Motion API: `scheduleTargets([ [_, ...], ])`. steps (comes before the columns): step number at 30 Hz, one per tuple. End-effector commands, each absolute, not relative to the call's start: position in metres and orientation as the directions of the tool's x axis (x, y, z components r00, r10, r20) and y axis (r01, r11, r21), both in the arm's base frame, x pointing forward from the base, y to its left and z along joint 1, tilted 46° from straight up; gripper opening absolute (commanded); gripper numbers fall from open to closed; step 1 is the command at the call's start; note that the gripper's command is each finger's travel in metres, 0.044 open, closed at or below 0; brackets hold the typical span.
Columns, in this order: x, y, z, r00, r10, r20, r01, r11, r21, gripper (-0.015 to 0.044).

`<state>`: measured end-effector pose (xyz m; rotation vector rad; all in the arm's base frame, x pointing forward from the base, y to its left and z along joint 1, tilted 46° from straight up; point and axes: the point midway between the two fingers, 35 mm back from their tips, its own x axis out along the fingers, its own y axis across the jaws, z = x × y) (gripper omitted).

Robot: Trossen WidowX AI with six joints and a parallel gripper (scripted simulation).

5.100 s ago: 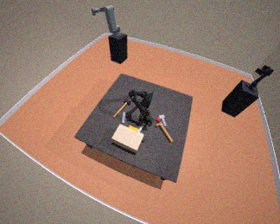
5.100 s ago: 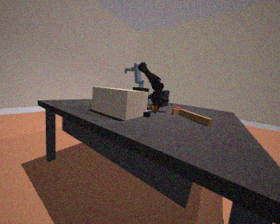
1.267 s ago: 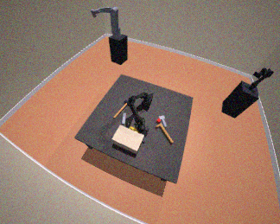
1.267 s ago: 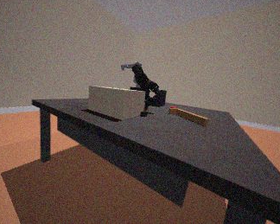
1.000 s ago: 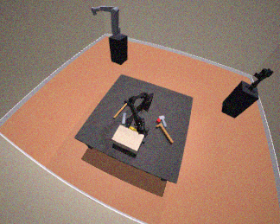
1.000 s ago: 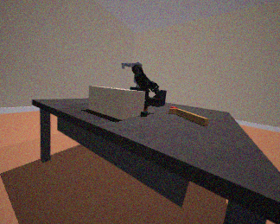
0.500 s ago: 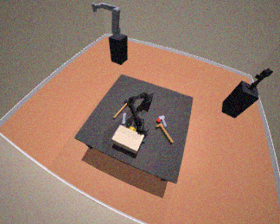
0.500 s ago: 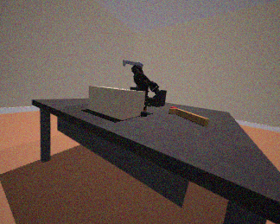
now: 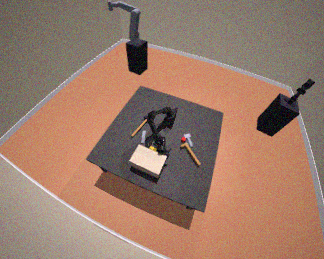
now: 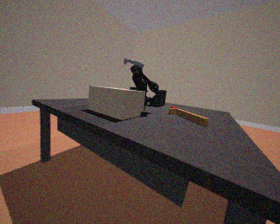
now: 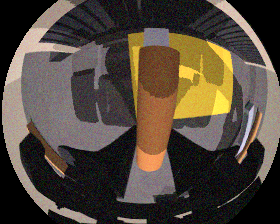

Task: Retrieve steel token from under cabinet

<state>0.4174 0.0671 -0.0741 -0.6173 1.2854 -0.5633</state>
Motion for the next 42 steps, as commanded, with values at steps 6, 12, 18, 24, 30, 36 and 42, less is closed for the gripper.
scheduleTargets([
  [6, 0.418, 0.057, -0.066, 0.193, -0.696, -0.692, 0.056, 0.712, -0.7, 0.0],
  [12, 0.418, 0.054, -0.062, 0.192, -0.696, -0.692, 0.056, 0.711, -0.7, 0.0],
  [18, 0.417, 0.051, -0.059, 0.192, -0.696, -0.691, 0.056, 0.711, -0.701, 0.0],
  [24, 0.417, 0.047, -0.056, 0.192, -0.697, -0.691, 0.056, 0.711, -0.701, 0.0],
  [30, 0.417, 0.047, -0.056, 0.192, -0.697, -0.691, 0.056, 0.711, -0.701, 0.0],
  [36, 0.417, 0.047, -0.056, 0.192, -0.697, -0.691, 0.056, 0.711, -0.701, 0.0],
  [42, 0.416, 0.047, -0.056, 0.192, -0.697, -0.691, 0.056, 0.711, -0.701, 0.0],
])
